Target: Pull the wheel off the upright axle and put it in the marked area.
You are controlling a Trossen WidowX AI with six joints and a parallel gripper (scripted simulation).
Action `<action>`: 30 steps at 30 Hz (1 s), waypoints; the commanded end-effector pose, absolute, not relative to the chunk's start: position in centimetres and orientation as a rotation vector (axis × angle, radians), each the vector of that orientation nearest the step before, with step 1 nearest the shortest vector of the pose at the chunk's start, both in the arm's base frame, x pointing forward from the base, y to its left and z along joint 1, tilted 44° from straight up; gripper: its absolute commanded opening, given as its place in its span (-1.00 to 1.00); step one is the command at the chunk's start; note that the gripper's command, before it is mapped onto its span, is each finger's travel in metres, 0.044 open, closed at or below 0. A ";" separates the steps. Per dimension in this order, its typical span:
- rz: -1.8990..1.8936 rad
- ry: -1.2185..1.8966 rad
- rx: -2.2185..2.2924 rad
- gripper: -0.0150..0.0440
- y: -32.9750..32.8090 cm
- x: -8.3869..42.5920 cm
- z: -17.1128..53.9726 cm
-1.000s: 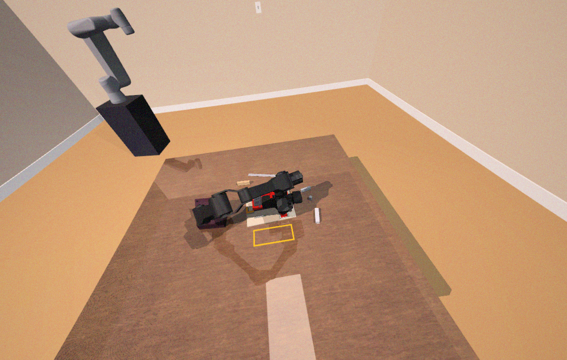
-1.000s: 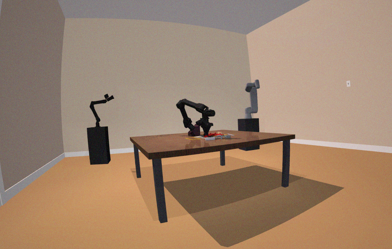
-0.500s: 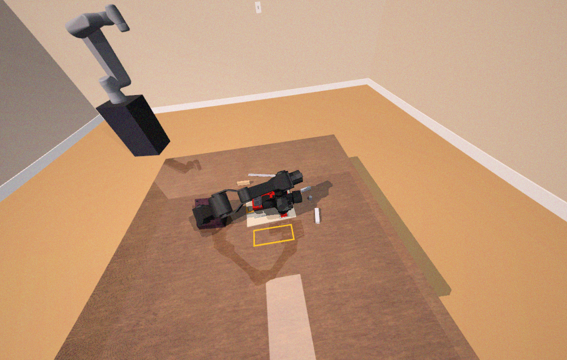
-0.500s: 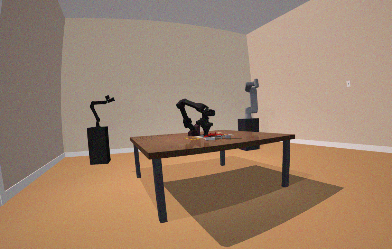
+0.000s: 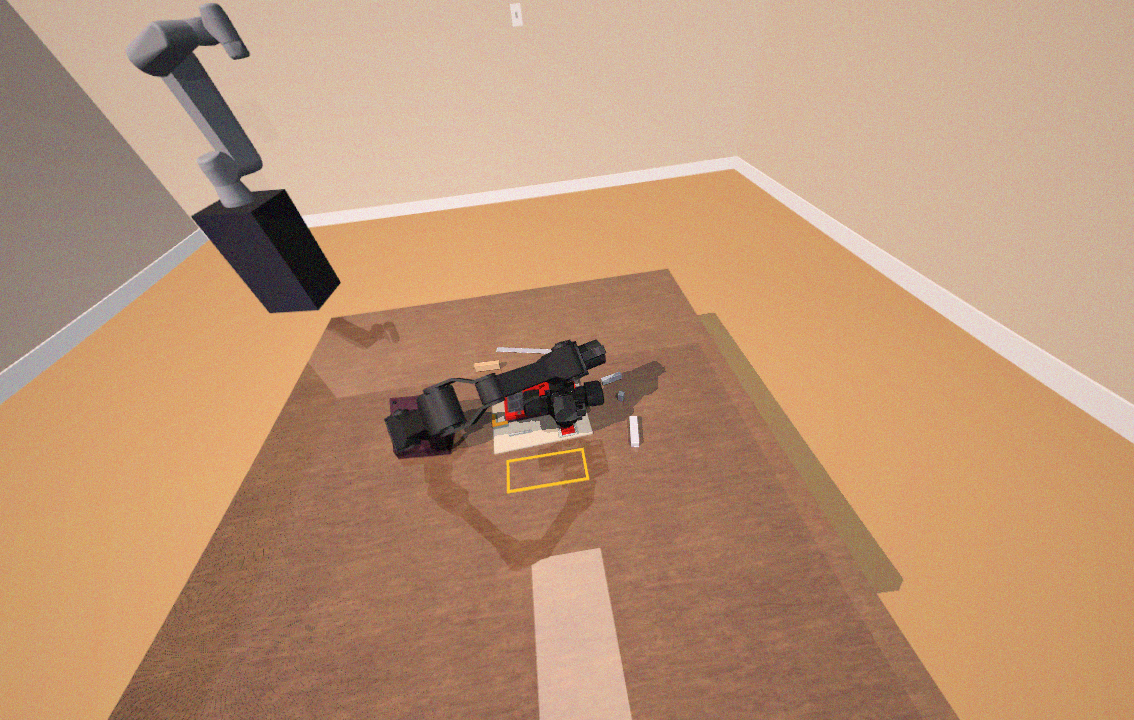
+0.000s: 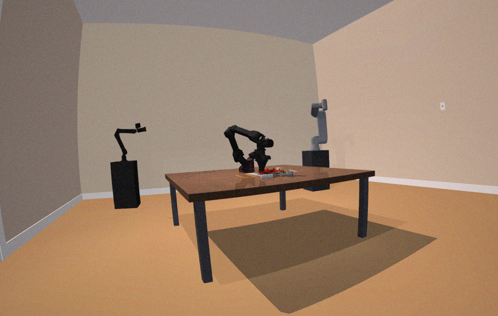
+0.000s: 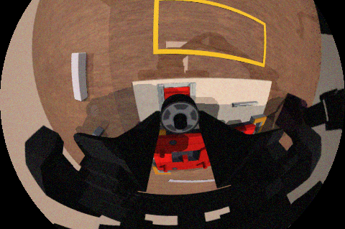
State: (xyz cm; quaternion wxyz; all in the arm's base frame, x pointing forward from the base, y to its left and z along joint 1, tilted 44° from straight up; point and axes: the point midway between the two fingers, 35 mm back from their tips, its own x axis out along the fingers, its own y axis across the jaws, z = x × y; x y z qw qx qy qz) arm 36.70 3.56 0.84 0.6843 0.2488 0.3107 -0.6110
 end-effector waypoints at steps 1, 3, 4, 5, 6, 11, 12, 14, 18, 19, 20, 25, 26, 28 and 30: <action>-1.365 0.694 0.562 -0.49 3.9 36.8 1.1; -1.365 0.695 0.562 -0.49 4.0 36.8 1.2; -1.365 0.695 0.562 -0.49 4.0 36.8 1.2; -1.365 0.695 0.562 -0.49 4.0 36.8 1.2; -1.365 0.695 0.562 -0.49 4.0 36.8 1.2; -1.365 0.695 0.561 -0.49 4.2 36.8 1.4; -1.364 0.695 0.561 -0.49 4.2 36.8 1.4; -1.364 0.695 0.561 -0.49 4.2 36.7 1.4; -1.364 0.695 0.561 -0.49 4.3 36.7 1.5; -1.364 0.695 0.561 -0.49 4.3 36.7 1.5; -1.364 0.695 0.561 -0.49 4.4 36.7 1.6; -1.364 0.695 0.560 -0.49 4.5 36.7 1.7; -1.364 0.695 0.560 -0.49 4.5 36.7 1.7; -1.364 0.695 0.560 -0.49 4.6 36.7 1.8; -1.364 0.695 0.560 -0.49 4.6 36.7 1.8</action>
